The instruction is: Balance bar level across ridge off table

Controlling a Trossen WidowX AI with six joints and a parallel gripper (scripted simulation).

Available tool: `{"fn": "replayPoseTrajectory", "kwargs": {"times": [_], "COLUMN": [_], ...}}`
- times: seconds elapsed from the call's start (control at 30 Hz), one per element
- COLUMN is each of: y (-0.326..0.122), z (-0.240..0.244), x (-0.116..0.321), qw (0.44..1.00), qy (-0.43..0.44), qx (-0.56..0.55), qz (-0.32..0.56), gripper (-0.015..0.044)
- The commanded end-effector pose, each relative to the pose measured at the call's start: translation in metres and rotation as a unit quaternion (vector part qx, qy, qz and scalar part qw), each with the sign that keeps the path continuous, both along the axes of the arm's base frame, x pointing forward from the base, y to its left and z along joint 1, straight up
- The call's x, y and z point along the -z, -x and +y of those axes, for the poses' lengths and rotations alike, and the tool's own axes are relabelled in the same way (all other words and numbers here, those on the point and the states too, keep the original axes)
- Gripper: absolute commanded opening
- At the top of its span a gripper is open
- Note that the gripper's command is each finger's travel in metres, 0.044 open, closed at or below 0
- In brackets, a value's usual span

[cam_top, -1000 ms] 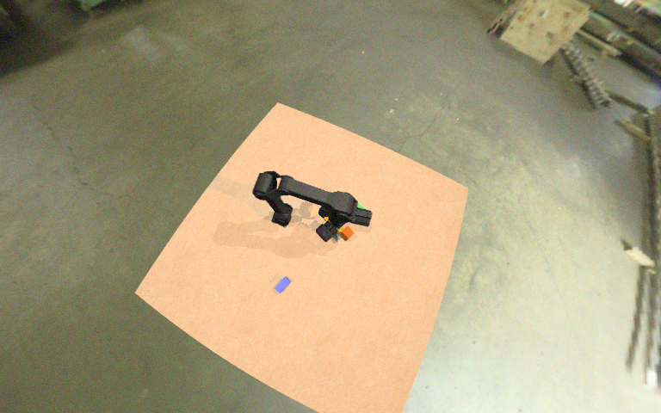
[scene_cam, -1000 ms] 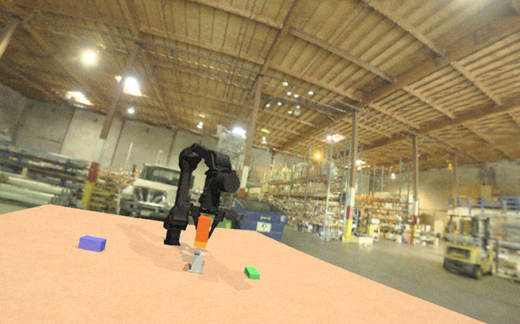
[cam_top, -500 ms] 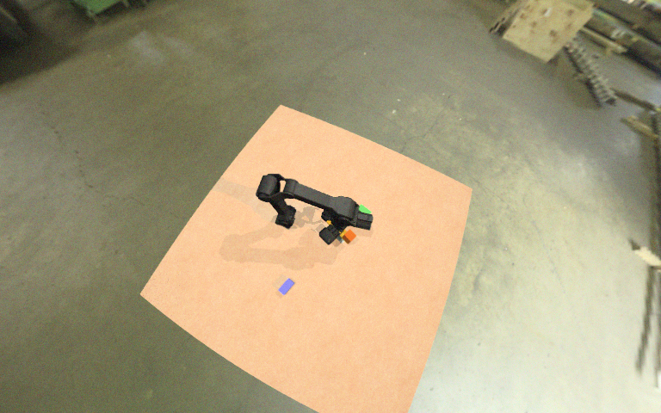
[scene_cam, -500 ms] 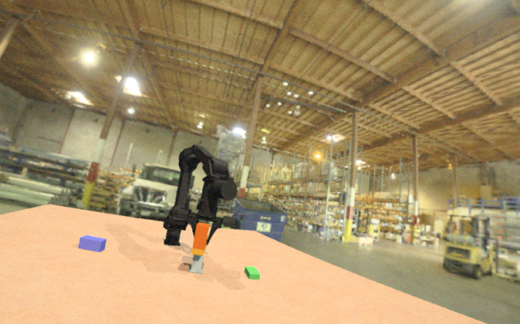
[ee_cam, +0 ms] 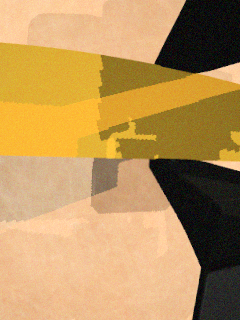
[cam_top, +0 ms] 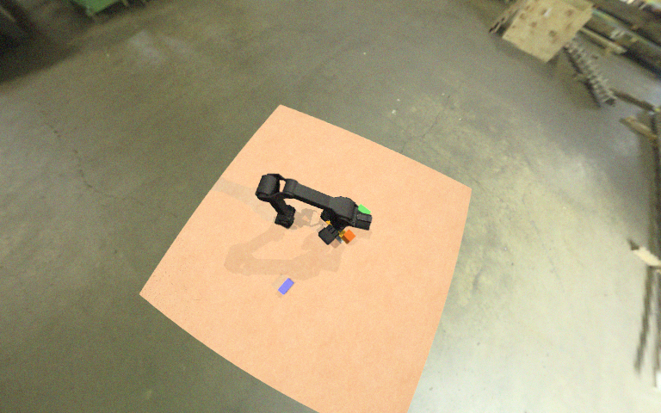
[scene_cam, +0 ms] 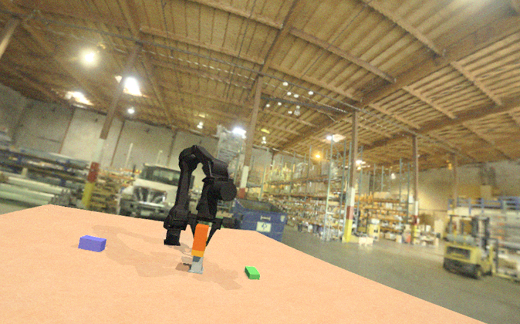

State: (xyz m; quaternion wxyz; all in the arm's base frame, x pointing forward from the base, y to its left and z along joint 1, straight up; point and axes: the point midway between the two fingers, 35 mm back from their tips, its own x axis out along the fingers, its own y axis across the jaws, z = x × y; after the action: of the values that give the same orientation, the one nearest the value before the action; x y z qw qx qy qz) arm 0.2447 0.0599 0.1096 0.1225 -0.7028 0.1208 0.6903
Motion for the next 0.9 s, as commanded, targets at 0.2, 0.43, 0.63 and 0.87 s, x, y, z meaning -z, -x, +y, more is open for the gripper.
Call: {"fn": "replayPoseTrajectory", "kwargs": {"times": [0.2, 0.43, 0.63, 0.87], "y": [-0.0004, -0.0004, -0.0005, -0.0005], "z": [0.0007, 0.0007, 0.0007, 0.0007], "x": [0.0005, 0.0010, 0.0015, 0.0022], "qw": [1.000, 1.000, 1.000, 1.000], "qy": [-0.003, -0.003, -0.003, -0.003], "qx": [-0.002, -0.002, -0.002, -0.002], "qz": [-0.002, -0.002, -0.002, -0.002], "gripper": [0.0000, 0.0000, 0.0000, 0.0000]}}
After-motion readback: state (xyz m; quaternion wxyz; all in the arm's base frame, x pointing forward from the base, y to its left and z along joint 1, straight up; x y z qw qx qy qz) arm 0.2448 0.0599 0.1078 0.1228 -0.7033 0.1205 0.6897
